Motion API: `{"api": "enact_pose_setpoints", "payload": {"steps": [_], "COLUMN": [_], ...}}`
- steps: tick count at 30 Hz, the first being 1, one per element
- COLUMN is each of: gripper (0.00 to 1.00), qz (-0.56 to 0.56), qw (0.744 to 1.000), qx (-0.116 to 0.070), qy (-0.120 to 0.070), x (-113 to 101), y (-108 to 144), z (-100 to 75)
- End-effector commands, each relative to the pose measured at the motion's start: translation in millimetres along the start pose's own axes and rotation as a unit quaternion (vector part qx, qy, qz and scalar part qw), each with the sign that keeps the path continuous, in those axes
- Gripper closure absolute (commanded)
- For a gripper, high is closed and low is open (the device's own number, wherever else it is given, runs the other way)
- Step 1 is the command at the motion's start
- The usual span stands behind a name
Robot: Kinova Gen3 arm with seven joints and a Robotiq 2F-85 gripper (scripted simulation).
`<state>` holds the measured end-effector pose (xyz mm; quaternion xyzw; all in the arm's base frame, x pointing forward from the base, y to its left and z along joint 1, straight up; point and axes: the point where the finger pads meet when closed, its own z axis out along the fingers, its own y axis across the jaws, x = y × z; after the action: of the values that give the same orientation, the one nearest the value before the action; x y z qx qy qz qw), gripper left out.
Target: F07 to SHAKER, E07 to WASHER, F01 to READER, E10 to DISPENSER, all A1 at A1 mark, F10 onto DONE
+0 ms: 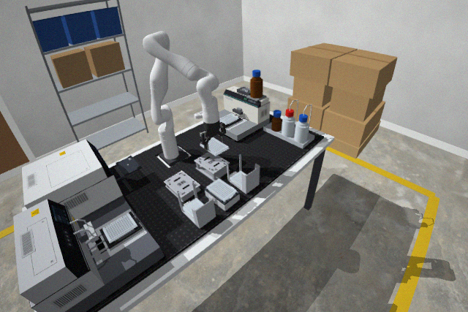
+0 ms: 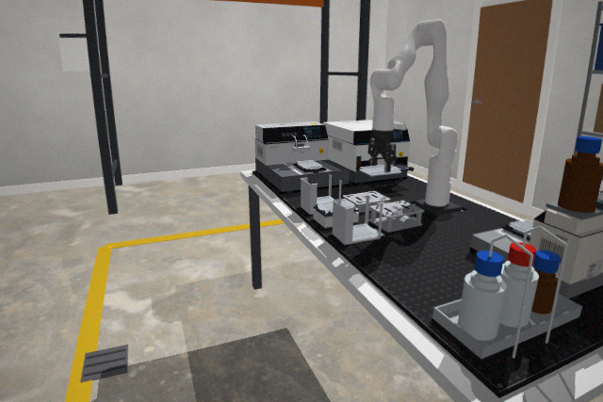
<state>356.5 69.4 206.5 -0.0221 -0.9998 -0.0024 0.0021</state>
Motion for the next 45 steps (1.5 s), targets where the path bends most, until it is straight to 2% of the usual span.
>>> {"api": "enact_pose_setpoints", "payload": {"steps": [1,9,15,29,32,45], "gripper": [0.06,0.06,0.06,0.06,0.06,0.06], "qz": [0.0,0.0,0.001,0.001,0.001,0.003], "qw": [1.0,1.0,1.0,1.0,1.0,1.0], "qx": [0.0,0.0,0.0,0.0,0.0,0.0], "qy": [-0.001,-0.001,-0.001,-0.001,-0.001,-0.001], "x": [-7,-23,-33,-76,-76,-116], "y": [8,29,33,50,50,65], "z": [-0.6,-0.6,-0.6,-0.8,-0.8,-0.9]}}
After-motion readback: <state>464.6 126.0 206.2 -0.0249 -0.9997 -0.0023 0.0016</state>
